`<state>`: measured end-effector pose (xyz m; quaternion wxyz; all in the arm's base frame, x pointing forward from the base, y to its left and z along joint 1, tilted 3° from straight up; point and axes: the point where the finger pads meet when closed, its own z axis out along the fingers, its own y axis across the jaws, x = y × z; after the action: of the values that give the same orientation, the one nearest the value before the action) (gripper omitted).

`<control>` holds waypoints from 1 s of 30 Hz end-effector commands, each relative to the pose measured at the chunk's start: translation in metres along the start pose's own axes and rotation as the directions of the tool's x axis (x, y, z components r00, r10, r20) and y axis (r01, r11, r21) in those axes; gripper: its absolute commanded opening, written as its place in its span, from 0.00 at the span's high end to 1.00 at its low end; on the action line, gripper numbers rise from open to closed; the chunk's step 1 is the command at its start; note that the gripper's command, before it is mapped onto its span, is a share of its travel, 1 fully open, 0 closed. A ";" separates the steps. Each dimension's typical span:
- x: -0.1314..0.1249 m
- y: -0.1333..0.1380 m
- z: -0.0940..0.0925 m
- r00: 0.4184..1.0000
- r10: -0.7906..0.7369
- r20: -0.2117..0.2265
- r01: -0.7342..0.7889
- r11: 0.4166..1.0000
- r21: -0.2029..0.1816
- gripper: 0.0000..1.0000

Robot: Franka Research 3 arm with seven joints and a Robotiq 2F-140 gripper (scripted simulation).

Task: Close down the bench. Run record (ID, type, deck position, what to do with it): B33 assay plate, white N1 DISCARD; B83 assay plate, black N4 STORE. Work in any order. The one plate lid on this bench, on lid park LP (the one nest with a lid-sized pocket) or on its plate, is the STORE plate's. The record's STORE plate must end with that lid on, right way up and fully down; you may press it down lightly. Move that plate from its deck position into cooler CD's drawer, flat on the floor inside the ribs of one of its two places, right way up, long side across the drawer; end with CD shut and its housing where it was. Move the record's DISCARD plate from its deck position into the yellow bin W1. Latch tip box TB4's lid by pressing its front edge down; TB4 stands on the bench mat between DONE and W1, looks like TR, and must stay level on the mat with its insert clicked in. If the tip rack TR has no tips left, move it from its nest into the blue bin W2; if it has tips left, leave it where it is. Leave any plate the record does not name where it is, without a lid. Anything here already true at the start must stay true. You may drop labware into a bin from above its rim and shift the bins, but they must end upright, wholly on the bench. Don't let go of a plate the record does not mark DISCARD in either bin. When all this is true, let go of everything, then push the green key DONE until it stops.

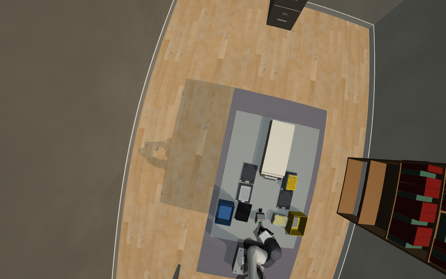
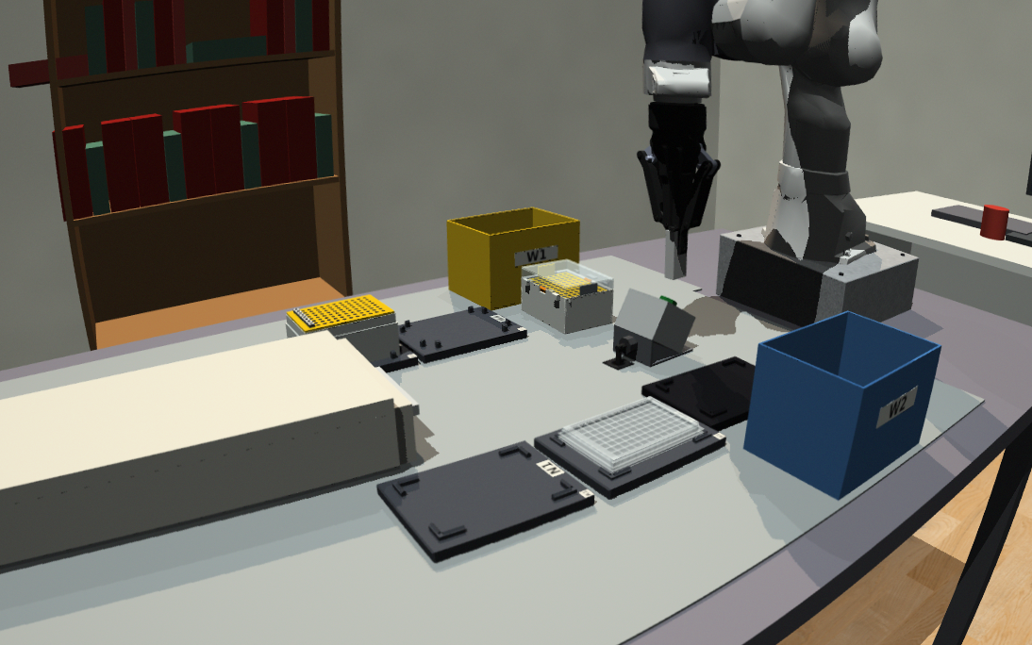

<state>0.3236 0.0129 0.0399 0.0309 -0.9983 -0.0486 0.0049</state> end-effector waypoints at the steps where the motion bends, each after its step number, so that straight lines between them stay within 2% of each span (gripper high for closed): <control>1: 0.007 0.004 0.000 1.000 0.006 -0.024 -0.006 1.000 -0.012 1.00; 16: 0.007 0.004 0.000 1.000 0.006 -0.024 -0.006 1.000 -0.012 1.00; 30: 0.007 0.004 0.008 1.000 0.006 -0.024 -0.006 1.000 -0.012 1.00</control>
<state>0.3300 0.0113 0.0334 0.0274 -0.9985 -0.0469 -0.0050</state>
